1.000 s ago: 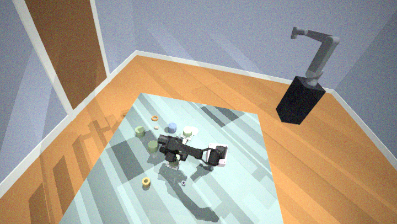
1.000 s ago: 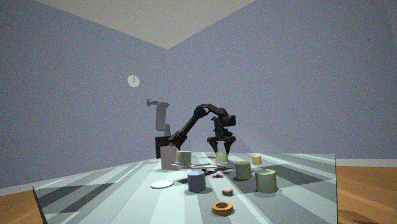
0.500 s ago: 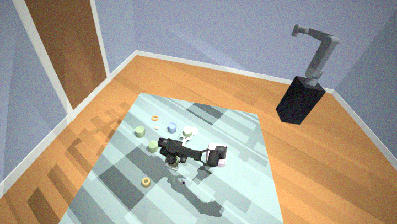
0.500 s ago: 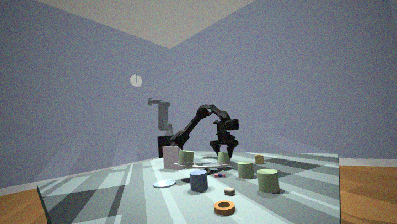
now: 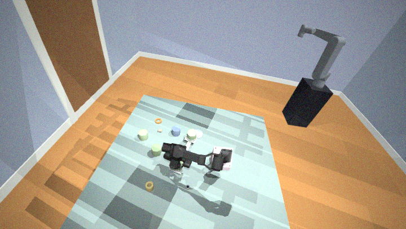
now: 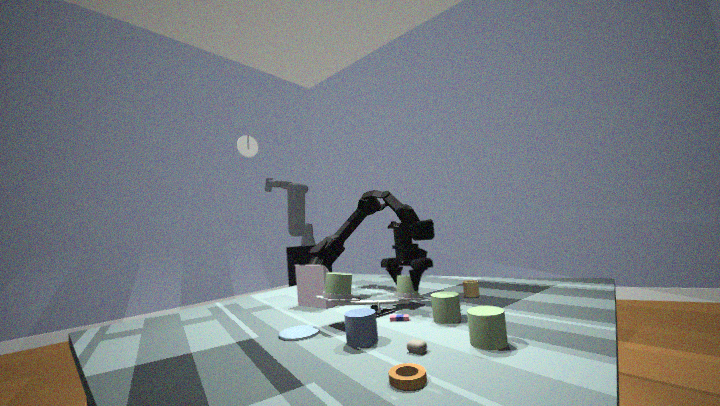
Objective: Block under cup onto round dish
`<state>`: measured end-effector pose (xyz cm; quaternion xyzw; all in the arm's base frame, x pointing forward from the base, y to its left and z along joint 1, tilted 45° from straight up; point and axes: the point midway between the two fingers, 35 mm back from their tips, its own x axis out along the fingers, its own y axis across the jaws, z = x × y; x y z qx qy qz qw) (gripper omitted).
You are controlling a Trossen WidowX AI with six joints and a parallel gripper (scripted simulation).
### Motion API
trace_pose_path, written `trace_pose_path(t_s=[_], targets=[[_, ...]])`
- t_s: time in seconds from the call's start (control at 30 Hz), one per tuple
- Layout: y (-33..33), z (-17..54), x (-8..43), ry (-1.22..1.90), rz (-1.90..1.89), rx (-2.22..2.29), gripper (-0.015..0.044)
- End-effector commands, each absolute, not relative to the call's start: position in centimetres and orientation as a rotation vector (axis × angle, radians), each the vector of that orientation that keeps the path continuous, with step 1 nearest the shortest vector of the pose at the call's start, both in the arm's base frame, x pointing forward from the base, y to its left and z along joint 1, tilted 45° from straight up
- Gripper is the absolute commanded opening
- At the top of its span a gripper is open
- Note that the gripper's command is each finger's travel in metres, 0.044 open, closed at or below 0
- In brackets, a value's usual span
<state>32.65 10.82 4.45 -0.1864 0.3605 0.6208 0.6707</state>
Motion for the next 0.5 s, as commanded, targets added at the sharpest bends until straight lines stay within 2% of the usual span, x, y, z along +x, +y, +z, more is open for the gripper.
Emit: trace_pose_path(t_s=[0.0,0.07,0.43,0.47], targets=[[10.88,4.36,32.59,0.815,1.398,-0.413,0.0315],[10.88,4.36,32.59,0.815,1.398,-0.413,0.0301],[10.22,4.94,32.83,0.817,1.397,-0.415,0.0012],[10.13,5.02,32.86,0.817,1.397,-0.415,0.0000]])
